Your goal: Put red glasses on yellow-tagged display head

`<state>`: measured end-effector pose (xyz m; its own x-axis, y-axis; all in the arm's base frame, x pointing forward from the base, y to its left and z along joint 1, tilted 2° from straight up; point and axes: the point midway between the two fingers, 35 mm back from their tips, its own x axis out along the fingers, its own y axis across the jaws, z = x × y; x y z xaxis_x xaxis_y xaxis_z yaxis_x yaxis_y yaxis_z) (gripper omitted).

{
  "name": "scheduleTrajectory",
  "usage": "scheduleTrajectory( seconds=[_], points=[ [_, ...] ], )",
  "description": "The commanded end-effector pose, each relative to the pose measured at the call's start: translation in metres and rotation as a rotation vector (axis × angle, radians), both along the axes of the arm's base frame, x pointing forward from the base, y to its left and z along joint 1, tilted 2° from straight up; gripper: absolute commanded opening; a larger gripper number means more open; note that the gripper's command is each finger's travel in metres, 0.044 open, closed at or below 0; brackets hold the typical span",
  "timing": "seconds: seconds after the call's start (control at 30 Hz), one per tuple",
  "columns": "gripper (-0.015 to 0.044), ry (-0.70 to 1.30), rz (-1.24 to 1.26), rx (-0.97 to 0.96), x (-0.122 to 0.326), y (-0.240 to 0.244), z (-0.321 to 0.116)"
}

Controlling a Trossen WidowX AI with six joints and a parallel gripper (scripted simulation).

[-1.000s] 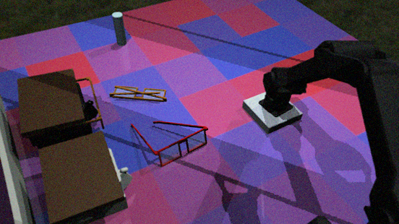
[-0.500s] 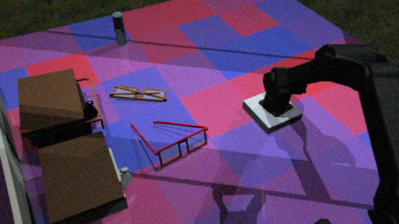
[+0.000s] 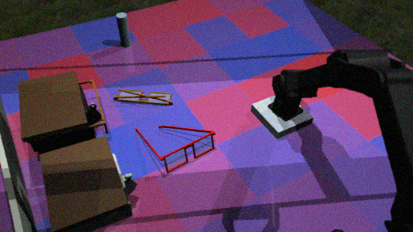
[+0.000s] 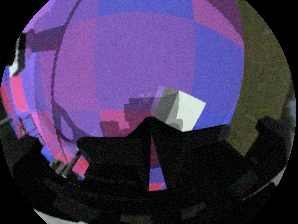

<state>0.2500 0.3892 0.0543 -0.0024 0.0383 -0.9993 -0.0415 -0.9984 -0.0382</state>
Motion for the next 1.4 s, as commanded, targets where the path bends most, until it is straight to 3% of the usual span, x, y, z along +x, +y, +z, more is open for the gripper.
scheduleTrajectory(
  seconds=[0.0, 0.73, 1.03, 1.17, 1.37],
  points=[
    [0.0000, 0.008, -0.002, -0.001, -0.001, 0.002, -0.003],
    [0.0000, 0.008, -0.002, 0.000, -0.001, 0.010, -0.003],
    [0.0000, 0.008, -0.003, -0.004, -0.003, -0.040, 0.053],
    [0.0000, 0.008, -0.003, -0.004, -0.003, -0.042, 0.054],
    [0.0157, 0.001, -0.013, -0.001, 0.002, -0.037, 0.050]
  ],
)
